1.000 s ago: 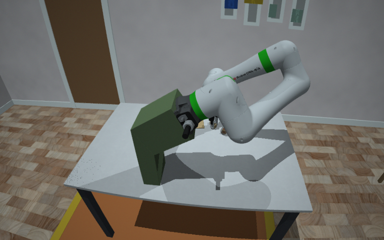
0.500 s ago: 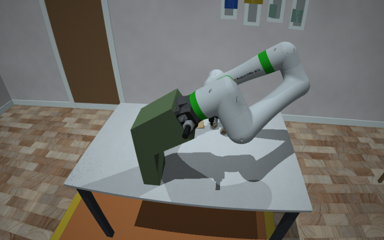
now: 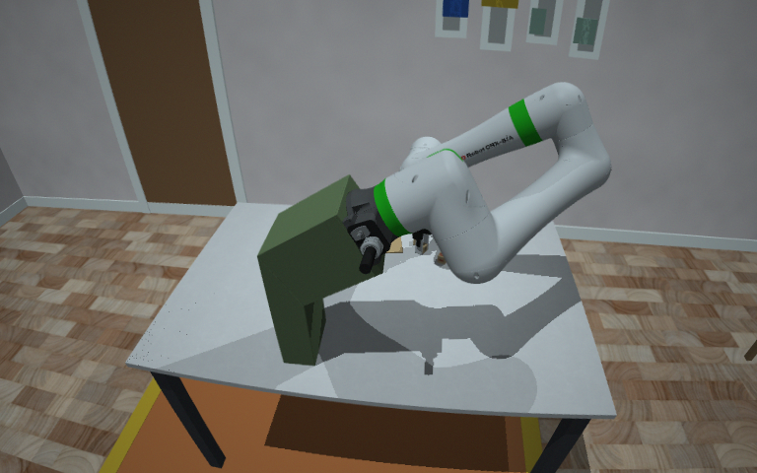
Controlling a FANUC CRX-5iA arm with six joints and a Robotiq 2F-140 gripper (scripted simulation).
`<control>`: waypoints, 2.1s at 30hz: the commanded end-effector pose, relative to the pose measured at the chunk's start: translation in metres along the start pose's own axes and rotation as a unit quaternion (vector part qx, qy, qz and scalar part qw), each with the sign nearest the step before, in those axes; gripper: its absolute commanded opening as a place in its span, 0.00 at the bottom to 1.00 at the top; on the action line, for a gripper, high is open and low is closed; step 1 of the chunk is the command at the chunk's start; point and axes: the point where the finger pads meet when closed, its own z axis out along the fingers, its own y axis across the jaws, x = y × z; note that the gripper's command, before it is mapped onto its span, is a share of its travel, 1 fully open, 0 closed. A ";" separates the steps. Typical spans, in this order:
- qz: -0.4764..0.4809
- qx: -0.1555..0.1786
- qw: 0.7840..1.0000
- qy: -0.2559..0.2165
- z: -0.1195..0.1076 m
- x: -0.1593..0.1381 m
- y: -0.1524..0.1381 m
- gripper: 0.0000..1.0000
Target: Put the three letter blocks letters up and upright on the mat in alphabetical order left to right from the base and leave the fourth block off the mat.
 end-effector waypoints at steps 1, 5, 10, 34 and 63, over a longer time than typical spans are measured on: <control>0.000 0.000 1.000 0.000 0.000 0.000 0.000 0.16; 0.000 0.000 1.000 0.000 0.000 0.000 0.000 0.16; 0.000 0.000 1.000 0.000 0.000 0.000 0.000 0.16; 0.000 0.000 1.000 0.000 -0.022 0.000 0.000 0.16; -0.083 -0.001 0.997 -0.002 -0.101 -0.041 0.007 0.16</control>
